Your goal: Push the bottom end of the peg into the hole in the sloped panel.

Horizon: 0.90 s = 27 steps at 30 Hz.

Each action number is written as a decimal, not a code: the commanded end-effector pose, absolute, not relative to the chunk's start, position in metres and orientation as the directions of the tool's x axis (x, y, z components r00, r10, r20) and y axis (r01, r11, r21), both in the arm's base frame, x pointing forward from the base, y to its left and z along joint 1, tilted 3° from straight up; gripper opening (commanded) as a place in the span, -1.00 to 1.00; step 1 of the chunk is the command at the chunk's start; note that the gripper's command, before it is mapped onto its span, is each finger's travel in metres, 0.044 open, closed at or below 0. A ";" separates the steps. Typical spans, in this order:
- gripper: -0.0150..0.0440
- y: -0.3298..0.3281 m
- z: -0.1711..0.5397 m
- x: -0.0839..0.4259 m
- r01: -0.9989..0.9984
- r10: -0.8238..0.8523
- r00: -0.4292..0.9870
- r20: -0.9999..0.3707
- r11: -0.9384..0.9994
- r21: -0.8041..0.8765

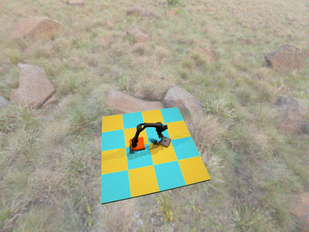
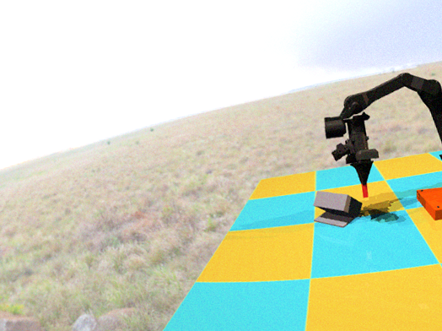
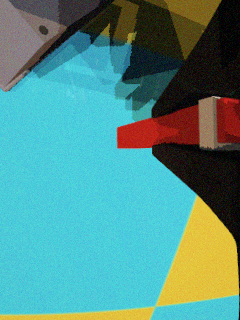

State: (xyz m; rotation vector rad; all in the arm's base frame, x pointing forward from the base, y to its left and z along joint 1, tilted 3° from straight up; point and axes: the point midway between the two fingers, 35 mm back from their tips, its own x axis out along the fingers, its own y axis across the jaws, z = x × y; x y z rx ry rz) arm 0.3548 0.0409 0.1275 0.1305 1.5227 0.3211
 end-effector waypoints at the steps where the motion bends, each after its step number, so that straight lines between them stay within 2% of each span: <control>1: -0.49 0.037 0.129 0.358 -0.148 0.300 0.029 -0.954 0.945 0.292; 27: -0.49 0.005 0.134 0.366 -0.304 0.354 0.081 -0.932 0.899 0.315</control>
